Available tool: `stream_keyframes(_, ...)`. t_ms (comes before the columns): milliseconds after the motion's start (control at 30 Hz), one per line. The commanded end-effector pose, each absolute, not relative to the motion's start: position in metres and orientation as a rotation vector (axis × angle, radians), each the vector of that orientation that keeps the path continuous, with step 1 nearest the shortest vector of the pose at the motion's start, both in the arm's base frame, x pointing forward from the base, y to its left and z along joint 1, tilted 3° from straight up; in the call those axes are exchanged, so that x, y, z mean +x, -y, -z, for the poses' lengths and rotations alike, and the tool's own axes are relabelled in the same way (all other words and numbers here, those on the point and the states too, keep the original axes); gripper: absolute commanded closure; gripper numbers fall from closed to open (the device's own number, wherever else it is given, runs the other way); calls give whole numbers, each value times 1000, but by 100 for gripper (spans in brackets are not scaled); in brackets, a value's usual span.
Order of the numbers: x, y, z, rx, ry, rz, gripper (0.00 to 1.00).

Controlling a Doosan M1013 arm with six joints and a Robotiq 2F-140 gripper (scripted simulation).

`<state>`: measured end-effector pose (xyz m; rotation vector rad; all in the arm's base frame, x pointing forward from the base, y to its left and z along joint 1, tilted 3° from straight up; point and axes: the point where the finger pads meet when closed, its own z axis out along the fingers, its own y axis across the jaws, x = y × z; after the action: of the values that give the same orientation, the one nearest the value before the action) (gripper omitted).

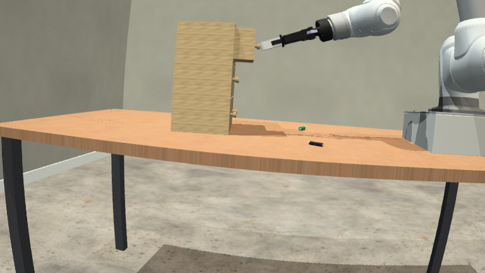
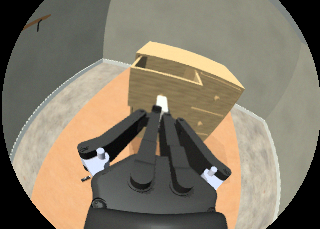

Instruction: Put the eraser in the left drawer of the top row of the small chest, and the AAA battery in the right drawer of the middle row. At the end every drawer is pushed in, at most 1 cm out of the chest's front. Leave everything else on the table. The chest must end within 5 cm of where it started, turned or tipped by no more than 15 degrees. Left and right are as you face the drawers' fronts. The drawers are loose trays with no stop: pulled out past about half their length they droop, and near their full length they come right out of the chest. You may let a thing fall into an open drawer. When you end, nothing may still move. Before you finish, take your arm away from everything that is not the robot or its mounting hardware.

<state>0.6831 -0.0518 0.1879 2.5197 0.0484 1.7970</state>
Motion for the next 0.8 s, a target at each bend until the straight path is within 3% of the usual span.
stream_keyframes(0,687,52,-188,2520,-48,-1797,100)
stream_keyframes(767,724,52,-189,2520,-48,-1797,100)
